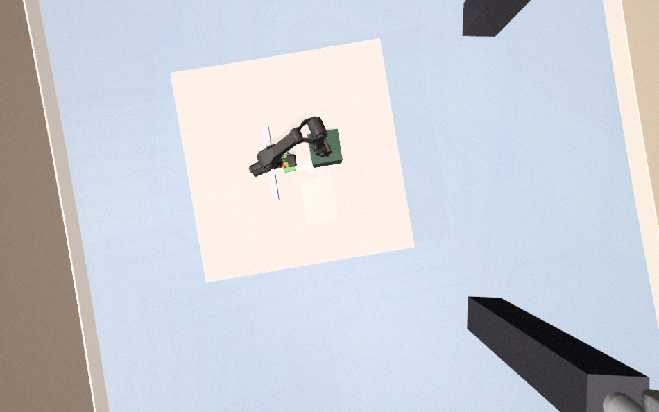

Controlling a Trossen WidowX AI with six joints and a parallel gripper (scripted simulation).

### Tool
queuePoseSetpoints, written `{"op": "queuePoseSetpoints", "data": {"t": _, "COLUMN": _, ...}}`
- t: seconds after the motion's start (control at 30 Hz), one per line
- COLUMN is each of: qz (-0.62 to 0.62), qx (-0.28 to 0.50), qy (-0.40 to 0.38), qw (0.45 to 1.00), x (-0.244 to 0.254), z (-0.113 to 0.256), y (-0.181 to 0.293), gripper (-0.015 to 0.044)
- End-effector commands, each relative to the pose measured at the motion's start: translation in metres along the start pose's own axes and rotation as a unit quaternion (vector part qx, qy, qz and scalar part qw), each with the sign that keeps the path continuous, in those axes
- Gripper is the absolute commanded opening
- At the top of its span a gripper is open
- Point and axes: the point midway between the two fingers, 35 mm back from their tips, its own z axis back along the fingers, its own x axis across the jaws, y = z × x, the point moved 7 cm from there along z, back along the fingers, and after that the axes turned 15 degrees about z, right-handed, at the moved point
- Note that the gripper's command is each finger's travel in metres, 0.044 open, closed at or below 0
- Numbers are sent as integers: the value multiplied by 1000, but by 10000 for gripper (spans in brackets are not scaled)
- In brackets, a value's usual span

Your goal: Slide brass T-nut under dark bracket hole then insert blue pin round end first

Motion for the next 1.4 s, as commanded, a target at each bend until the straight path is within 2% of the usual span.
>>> {"op": "queuePoseSetpoints", "data": {"t": 0.0, "qz": -36, "qx": -29, "qy": 12, "qw": 999, "x": 0, "z": 12, "y": -4, "gripper": 440}}
{"op": "queuePoseSetpoints", "data": {"t": 0.23, "qz": -36, "qx": -29, "qy": 11, "qw": 999, "x": 7, "z": 10, "y": -7, "gripper": 440}}
{"op": "queuePoseSetpoints", "data": {"t": 0.5, "qz": -36, "qx": -29, "qy": 12, "qw": 999, "x": 8, "z": -46, "y": 5, "gripper": 440}}
{"op": "queuePoseSetpoints", "data": {"t": 1.37, "qz": -36, "qx": -29, "qy": 12, "qw": 999, "x": 10, "z": -80, "y": 13, "gripper": 440}}
